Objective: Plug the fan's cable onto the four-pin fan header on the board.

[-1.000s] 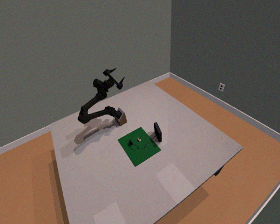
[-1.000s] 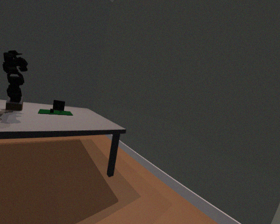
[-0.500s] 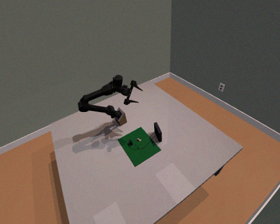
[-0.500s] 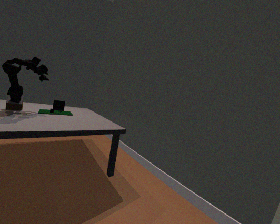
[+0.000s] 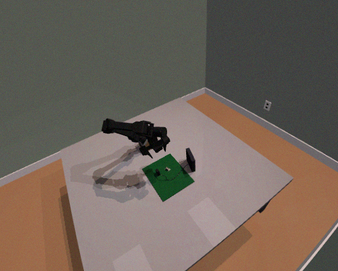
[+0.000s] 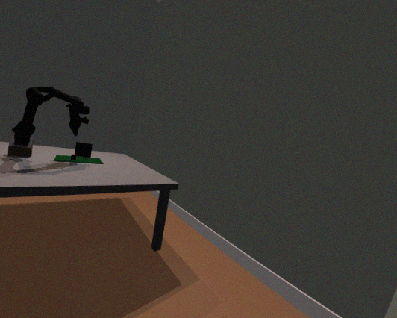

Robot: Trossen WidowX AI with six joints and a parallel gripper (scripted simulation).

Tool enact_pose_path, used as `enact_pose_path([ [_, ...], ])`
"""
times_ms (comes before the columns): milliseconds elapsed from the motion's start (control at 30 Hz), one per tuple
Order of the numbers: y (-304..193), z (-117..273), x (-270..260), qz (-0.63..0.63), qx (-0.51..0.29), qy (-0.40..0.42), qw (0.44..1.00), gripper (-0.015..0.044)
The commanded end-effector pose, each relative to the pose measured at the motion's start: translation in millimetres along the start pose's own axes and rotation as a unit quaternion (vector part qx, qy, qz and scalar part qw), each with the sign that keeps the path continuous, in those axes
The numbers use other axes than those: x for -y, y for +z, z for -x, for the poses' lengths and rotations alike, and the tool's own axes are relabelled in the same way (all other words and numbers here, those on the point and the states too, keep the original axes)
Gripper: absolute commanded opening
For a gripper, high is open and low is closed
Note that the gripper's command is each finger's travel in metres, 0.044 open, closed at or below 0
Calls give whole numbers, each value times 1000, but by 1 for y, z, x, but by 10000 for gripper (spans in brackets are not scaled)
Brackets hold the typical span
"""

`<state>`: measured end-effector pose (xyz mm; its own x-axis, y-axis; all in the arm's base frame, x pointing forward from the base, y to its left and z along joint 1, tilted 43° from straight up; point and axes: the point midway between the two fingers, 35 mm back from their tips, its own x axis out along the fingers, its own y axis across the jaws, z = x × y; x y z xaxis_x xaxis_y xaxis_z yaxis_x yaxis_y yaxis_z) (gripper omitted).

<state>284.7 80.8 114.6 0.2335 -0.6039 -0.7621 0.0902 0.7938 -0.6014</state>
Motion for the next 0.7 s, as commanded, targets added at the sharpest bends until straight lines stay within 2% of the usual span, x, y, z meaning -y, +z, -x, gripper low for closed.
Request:
enact_pose_path([
  [0, -4, -19, 35, 20, -92, -42, 995, 440],
  [233, -4, -26, 35, 20, -91, -42, 995, 440],
  [500, -19, -109, 43, 19, -91, -43, 995, 440],
  [667, -21, -117, 44, 19, -91, -44, 995, 440],
])
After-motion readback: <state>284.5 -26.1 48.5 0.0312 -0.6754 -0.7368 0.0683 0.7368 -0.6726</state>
